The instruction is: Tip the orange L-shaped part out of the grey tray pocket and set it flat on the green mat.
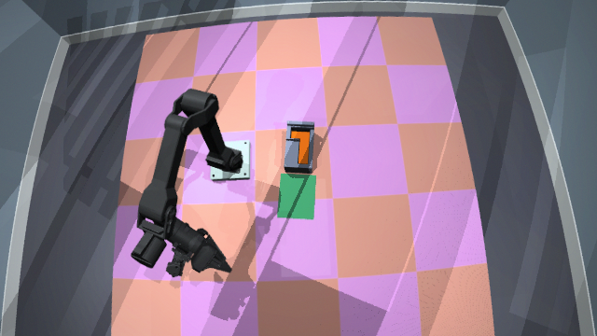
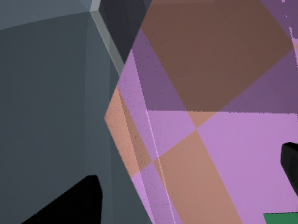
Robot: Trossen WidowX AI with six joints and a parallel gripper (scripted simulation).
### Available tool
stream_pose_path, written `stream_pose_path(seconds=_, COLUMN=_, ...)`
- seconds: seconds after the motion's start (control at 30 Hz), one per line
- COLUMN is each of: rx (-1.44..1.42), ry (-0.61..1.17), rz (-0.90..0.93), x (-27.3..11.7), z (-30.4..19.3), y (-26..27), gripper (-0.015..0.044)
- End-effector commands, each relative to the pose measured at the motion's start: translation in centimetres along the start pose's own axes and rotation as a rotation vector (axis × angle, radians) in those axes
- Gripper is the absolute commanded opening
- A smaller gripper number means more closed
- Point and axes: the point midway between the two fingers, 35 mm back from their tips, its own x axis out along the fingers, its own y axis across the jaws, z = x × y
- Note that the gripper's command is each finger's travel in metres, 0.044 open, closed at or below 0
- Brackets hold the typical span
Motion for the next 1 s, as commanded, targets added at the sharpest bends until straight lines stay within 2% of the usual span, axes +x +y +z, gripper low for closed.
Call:
stream_pose_path(seconds=0.0, rx=-0.003, ry=0.006, rz=-0.003, x=0.2, z=-0.1, y=0.1, gripper=0.0374)
stream_pose_path(seconds=0.23, rx=-0.101, ry=0.148, rz=-0.06, x=3.7, z=-4.2, y=1.6, gripper=0.019)
stream_pose_path(seconds=0.27, rx=-0.122, ry=0.182, rz=-0.079, x=4.4, z=-5.2, y=1.8, gripper=0.018)
stream_pose_path(seconds=0.63, rx=-0.421, ry=0.535, rz=-0.262, x=9.7, z=-18.2, y=2.9, gripper=0.018)
stream_pose_path(seconds=0.97, rx=-0.778, ry=0.801, rz=-0.434, x=9.2, z=-30.4, y=1.2, gripper=0.018)
